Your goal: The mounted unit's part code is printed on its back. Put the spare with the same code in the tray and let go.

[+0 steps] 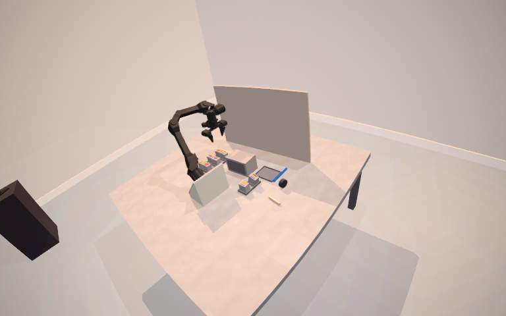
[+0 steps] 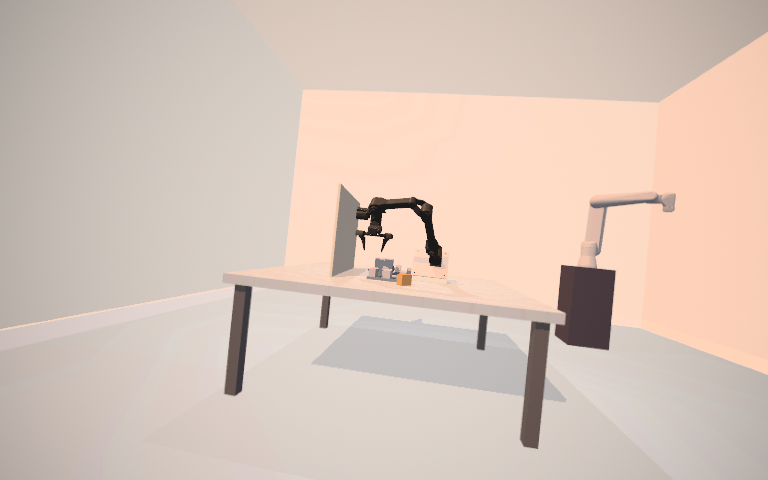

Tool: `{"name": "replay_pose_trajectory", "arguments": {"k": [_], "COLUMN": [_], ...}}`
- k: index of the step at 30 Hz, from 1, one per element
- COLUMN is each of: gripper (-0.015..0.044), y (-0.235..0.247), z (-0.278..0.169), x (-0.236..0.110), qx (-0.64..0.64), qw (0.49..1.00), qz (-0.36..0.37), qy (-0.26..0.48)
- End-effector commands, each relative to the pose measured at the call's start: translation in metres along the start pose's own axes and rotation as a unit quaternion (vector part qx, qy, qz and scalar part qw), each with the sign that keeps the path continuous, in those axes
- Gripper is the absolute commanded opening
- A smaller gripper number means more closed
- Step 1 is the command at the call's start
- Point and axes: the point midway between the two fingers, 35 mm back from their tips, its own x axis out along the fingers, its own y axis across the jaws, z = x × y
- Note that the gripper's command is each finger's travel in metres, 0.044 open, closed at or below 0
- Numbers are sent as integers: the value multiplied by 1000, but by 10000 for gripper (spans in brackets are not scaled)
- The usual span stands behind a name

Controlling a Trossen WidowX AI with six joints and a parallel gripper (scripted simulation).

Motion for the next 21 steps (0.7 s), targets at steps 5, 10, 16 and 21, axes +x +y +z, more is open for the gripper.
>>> {"name": "replay_pose_trajectory", "arguments": {"k": [5,10,16,21], "gripper": [300,300,300,300], "y": [8,9,10,9], "z": [6,6,7,7], "x": [38,40,44,52], "qx": [-7,-7,-7,-7], "qw": [1000,1000,1000,1000], "qz": [3,3,3,3], "qy": [-3,-3,-3,-3]}}
